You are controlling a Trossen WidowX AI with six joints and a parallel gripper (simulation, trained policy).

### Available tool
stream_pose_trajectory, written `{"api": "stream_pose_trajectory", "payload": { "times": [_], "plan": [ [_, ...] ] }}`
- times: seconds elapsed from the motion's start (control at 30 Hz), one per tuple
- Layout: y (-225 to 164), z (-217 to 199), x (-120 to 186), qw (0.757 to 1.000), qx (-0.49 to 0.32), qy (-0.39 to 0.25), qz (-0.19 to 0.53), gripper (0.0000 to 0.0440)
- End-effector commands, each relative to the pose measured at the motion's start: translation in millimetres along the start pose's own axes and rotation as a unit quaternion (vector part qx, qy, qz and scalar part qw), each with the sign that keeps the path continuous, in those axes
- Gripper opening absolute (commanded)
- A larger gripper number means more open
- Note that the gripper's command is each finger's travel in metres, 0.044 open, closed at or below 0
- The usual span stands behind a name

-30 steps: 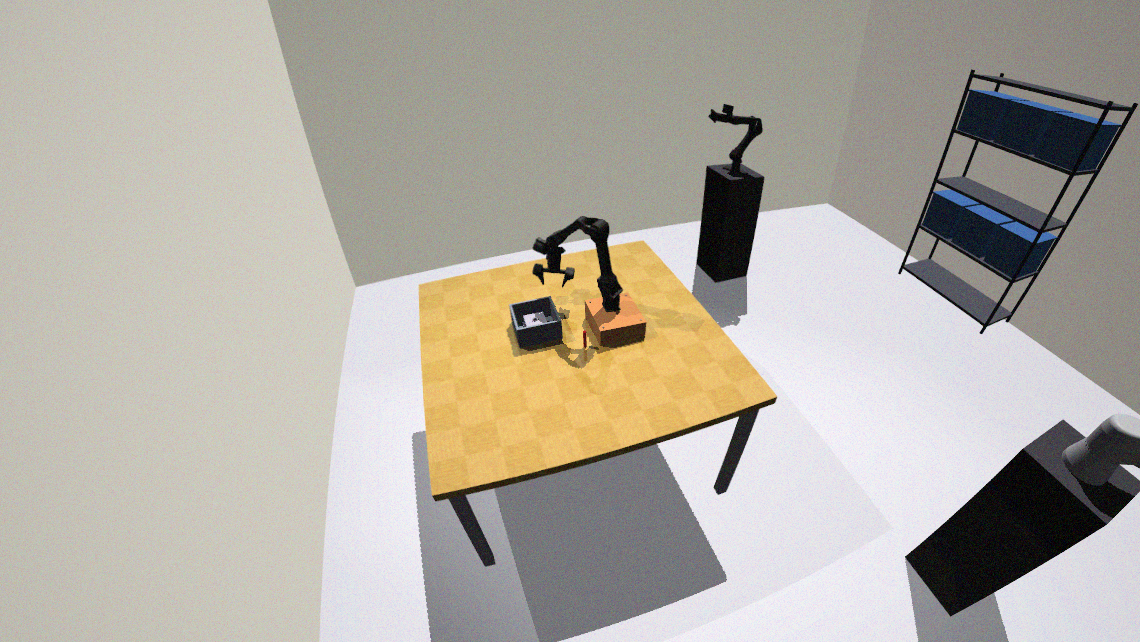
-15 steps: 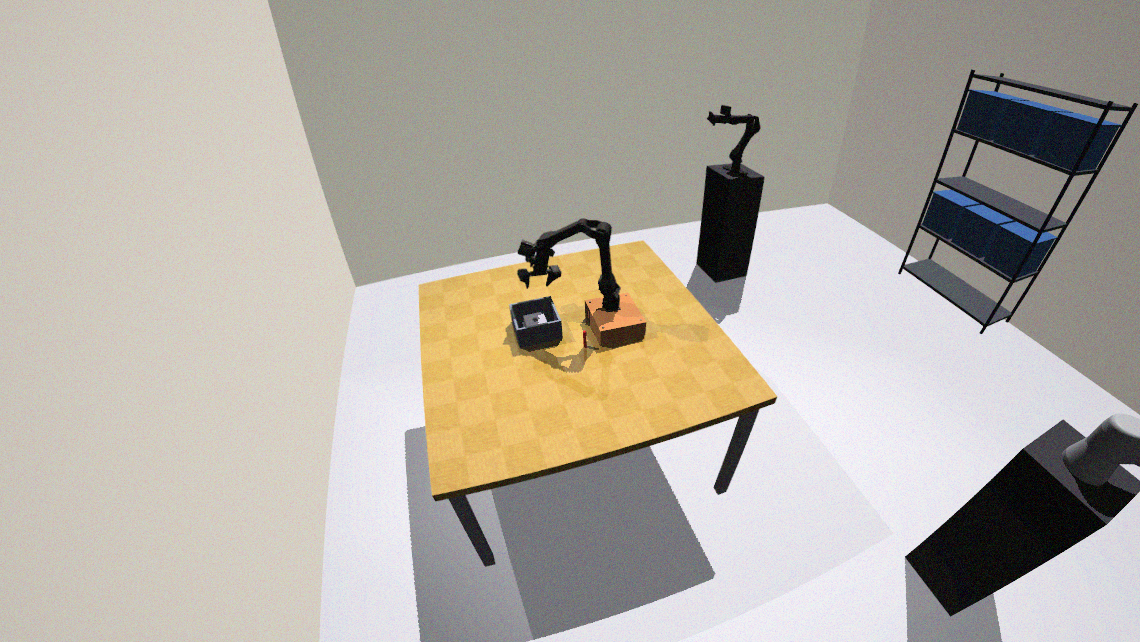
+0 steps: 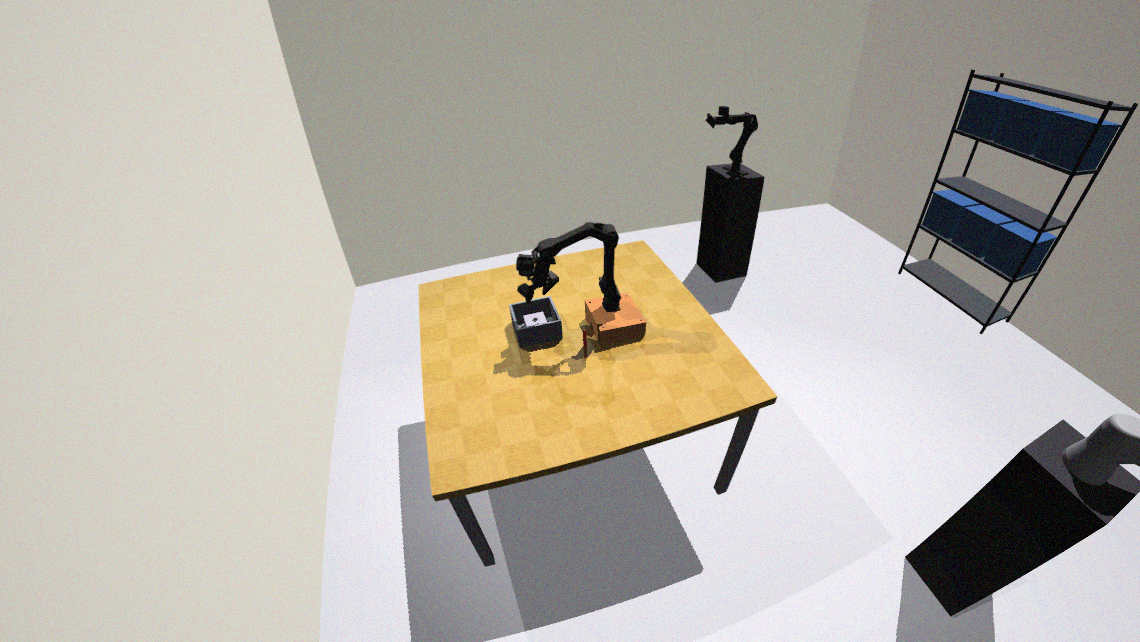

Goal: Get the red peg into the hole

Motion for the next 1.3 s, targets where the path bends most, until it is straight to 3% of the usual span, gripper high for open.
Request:
{"api": "stream_pose_trajectory", "payload": {
  "times": [0.0, 0.67, 1.27],
  "plan": [
    [-28.5, 15.3, 13.0, 0.999, 0.035, -0.006, 0.008, 0.0440],
    [-160.6, 14.6, 32.0, 0.984, 0.102, -0.122, 0.080, 0.0440],
    [-226.5, -2.3, -13.2, 0.968, 0.154, -0.177, 0.085, 0.0440]
  ]
}}
Point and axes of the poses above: the point midway between the two fingers, 35 mm back from their tips, its own x axis back along the fingers, its own z axis across the jaws, y = z × x, the point moved 9 cm from there along x, back along the fingers, and after that the axes turned 6 degrees about x, right-handed, at the moved point
